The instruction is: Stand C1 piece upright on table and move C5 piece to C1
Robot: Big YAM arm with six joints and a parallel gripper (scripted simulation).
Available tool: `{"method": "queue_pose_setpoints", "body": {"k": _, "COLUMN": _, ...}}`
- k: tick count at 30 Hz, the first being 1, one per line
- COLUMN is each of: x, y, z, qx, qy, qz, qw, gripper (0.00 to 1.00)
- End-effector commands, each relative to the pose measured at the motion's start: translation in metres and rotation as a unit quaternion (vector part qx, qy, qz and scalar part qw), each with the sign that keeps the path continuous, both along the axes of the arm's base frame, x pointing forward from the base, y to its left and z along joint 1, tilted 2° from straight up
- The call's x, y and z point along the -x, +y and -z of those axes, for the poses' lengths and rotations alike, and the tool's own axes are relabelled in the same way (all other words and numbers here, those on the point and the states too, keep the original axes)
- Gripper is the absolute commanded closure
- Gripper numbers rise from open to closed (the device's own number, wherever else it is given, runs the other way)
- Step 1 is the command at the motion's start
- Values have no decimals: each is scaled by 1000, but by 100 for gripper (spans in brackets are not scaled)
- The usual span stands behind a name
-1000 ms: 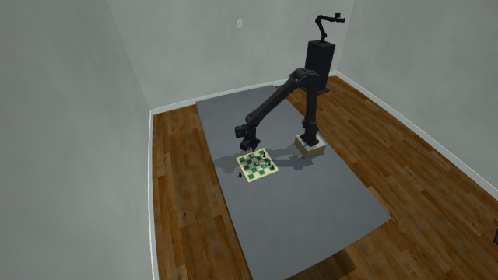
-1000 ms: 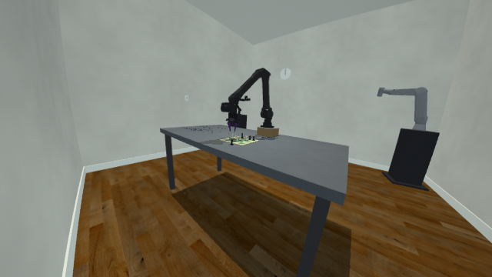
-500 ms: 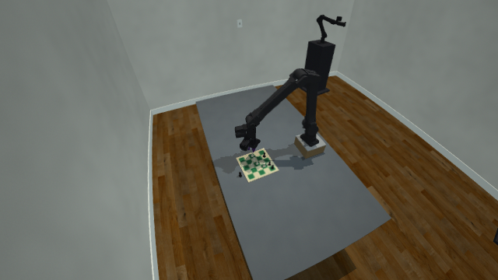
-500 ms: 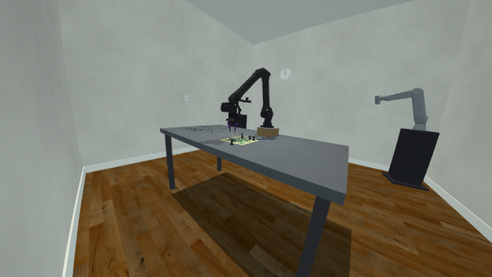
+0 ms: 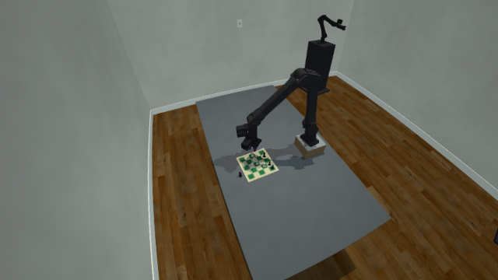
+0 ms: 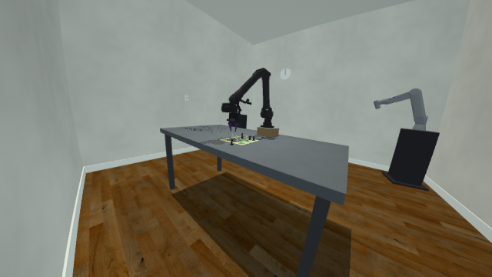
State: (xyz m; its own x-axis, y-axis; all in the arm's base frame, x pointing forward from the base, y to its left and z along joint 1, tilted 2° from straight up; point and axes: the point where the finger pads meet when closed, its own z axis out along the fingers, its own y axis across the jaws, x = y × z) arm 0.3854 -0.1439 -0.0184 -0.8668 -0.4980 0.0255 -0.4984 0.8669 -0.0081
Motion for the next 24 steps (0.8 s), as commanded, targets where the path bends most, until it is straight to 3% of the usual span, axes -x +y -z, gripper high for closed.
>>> {"method": "queue_pose_setpoints", "body": {"k": 1, "x": -4, "y": -5, "z": -11, "qx": 6, "qy": -22, "qz": 0, "qw": 1000, "gripper": 64}}
{"method": "queue_pose_setpoints", "body": {"k": 24, "x": -3, "y": -3, "z": -6, "qx": 4, "qy": -15, "qz": -1, "qw": 1000, "gripper": 64}}
